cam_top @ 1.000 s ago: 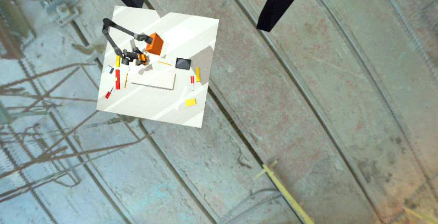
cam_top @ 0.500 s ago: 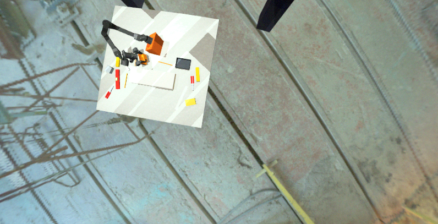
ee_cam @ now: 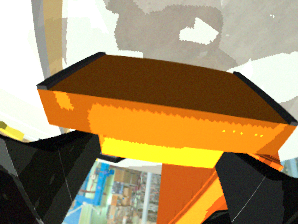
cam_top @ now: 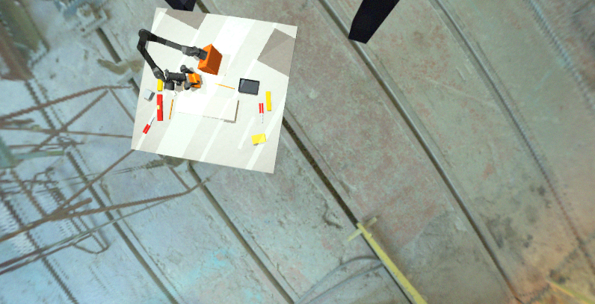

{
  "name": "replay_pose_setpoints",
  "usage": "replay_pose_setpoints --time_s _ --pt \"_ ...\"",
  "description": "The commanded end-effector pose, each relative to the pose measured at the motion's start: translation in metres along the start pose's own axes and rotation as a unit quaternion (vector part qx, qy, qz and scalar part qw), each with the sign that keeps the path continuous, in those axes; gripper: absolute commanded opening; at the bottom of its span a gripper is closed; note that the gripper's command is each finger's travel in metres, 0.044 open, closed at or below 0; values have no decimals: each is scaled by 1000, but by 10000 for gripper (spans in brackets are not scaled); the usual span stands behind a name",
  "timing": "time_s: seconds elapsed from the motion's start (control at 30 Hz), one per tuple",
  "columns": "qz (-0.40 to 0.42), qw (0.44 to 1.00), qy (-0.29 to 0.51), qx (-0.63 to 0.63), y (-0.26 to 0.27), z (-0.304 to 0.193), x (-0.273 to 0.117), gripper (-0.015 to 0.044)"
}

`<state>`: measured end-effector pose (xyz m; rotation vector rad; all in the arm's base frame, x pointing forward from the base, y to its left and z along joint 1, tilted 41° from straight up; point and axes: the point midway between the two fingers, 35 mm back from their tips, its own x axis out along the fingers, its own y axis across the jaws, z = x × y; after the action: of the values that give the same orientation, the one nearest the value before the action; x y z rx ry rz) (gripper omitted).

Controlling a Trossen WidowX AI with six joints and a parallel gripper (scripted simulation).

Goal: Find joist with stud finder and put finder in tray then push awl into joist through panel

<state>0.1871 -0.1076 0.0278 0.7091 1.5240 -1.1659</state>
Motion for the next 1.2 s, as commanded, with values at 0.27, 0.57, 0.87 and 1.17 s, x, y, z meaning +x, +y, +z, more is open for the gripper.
replay_pose_setpoints --time_s 0.27,0.57,0.87,1.17 --pt "2 999 50 -2 1 2 0 0" --pt "1 997 74 -3 1 3 0 0" --pt "1 994 107 -3 1 5 0 0" --pt "2 990 140 -3 1 7 0 0"
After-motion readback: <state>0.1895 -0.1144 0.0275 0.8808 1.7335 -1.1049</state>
